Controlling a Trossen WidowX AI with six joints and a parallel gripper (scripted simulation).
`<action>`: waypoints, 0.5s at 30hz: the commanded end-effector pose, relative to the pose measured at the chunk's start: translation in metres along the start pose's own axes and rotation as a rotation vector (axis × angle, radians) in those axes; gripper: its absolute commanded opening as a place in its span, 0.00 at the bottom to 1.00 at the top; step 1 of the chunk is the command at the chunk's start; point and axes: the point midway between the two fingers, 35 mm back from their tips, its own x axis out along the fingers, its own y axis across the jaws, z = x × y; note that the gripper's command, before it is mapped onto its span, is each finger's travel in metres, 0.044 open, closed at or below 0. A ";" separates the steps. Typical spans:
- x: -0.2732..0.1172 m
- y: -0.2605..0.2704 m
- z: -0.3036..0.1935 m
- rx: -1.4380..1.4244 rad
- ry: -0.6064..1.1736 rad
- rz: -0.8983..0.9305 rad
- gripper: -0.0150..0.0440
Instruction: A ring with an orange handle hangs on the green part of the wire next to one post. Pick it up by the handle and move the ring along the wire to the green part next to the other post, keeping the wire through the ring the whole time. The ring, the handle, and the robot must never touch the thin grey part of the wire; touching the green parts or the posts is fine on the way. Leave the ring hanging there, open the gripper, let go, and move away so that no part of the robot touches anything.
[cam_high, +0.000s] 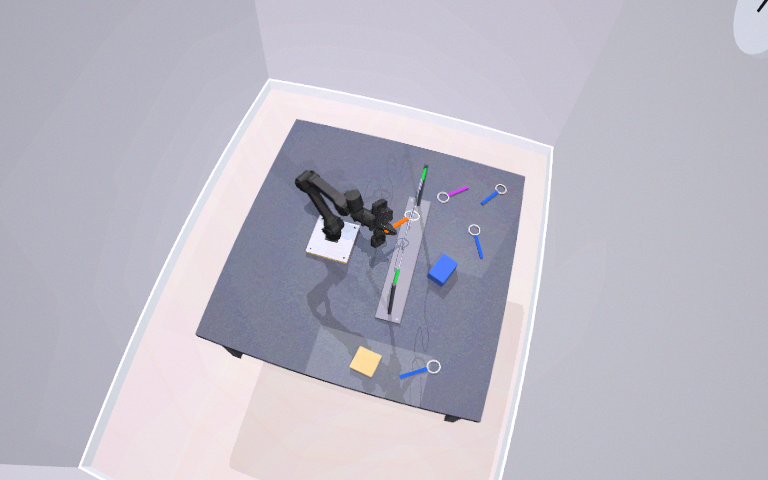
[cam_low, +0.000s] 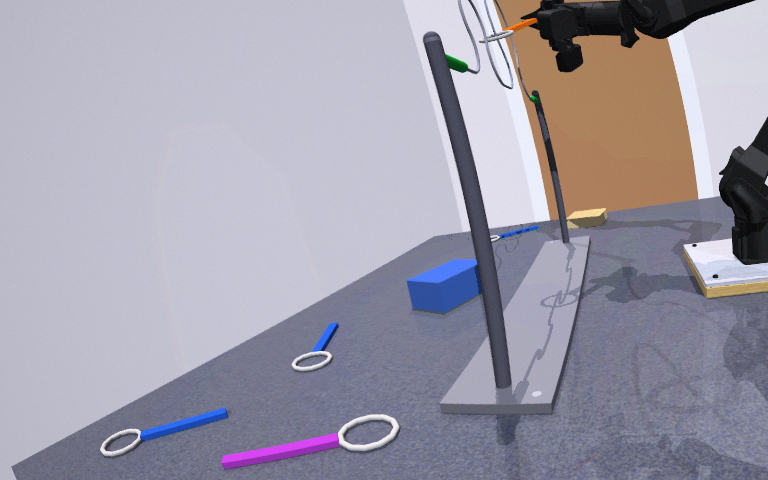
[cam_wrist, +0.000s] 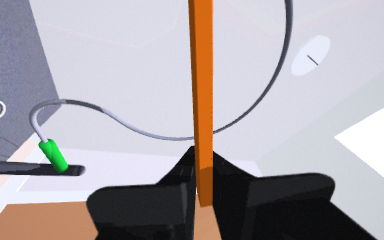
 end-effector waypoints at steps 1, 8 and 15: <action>0.000 -0.002 0.000 -0.043 -0.005 -0.026 0.00; 0.000 -0.003 0.000 -0.107 -0.012 -0.062 0.00; 0.000 -0.002 0.000 -0.147 -0.017 -0.085 0.00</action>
